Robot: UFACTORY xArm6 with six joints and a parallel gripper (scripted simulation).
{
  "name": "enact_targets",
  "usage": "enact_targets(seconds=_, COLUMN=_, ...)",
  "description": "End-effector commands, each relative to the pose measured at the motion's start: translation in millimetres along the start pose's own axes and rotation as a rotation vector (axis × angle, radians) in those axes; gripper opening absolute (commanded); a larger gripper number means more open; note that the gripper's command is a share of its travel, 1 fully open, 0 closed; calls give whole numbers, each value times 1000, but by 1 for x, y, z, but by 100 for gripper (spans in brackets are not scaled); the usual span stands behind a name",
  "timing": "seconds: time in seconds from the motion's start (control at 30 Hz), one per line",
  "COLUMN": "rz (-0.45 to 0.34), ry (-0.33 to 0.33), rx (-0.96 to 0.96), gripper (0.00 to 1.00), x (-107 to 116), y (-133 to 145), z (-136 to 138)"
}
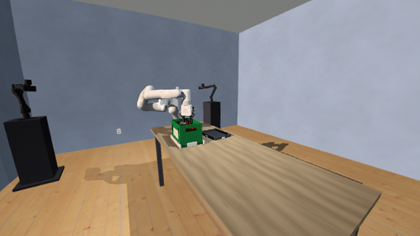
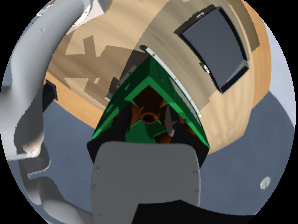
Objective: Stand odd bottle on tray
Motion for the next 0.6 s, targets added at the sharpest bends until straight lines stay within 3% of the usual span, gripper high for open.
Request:
enact_targets(seconds=0.0, rz=0, ry=2, rx=-1, gripper=65, x=1, y=0, z=0)
enact_targets(seconds=0.03, rz=0, ry=2, rx=-1, gripper=65, x=1, y=0, z=0)
enact_targets(seconds=0.07, rz=0, ry=2, rx=-1, gripper=0, x=1, y=0, z=0)
enact_targets(seconds=0.57, rz=0, ry=2, rx=-1, gripper=0, x=1, y=0, z=0)
Point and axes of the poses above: the point where the finger pads meet when closed, its own x axis back along the fingers, its own z axis across the jaws, y = z × x, the point moved 8 cm from there along x, back along the fingers, and after that the axes turned 15 degrees about x, right-handed, at the moved point
